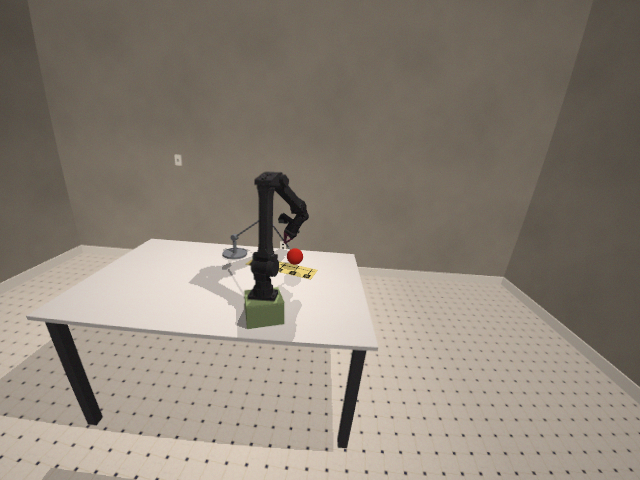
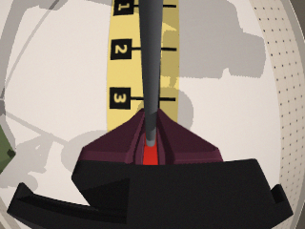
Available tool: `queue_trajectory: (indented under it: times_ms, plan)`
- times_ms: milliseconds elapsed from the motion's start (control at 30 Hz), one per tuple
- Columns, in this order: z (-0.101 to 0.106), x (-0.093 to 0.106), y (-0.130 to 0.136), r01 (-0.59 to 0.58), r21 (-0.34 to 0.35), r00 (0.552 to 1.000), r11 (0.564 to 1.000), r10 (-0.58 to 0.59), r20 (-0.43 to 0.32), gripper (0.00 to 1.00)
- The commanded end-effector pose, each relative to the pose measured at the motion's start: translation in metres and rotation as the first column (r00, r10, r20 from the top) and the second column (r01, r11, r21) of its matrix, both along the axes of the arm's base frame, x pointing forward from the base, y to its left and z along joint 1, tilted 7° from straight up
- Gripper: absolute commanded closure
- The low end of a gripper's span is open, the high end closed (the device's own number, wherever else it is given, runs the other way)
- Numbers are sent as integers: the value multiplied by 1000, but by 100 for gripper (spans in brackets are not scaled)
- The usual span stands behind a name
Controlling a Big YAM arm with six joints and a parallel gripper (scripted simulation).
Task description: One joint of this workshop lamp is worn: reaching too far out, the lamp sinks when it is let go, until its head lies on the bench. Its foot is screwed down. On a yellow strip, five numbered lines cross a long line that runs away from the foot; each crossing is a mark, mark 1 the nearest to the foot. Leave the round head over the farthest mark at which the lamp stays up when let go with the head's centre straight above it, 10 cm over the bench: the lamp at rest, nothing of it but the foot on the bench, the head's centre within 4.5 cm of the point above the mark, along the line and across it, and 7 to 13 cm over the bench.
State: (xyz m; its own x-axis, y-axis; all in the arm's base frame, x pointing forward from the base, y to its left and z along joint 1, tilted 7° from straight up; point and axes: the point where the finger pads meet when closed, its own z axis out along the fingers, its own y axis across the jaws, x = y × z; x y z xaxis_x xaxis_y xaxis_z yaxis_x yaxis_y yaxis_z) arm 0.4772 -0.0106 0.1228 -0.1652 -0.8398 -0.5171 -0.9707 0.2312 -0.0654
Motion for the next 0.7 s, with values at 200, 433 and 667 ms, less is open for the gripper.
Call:
queue_trajectory:
  times_ms: [200,433,667]
  plan:
    - [21,8,-8,22,-16,999,1000,-21,33,100]
    - [29,10,-16,22,-16,999,1000,-21,33,100]
    - [38,11,-24,22,-16,999,1000,-21,33,100]
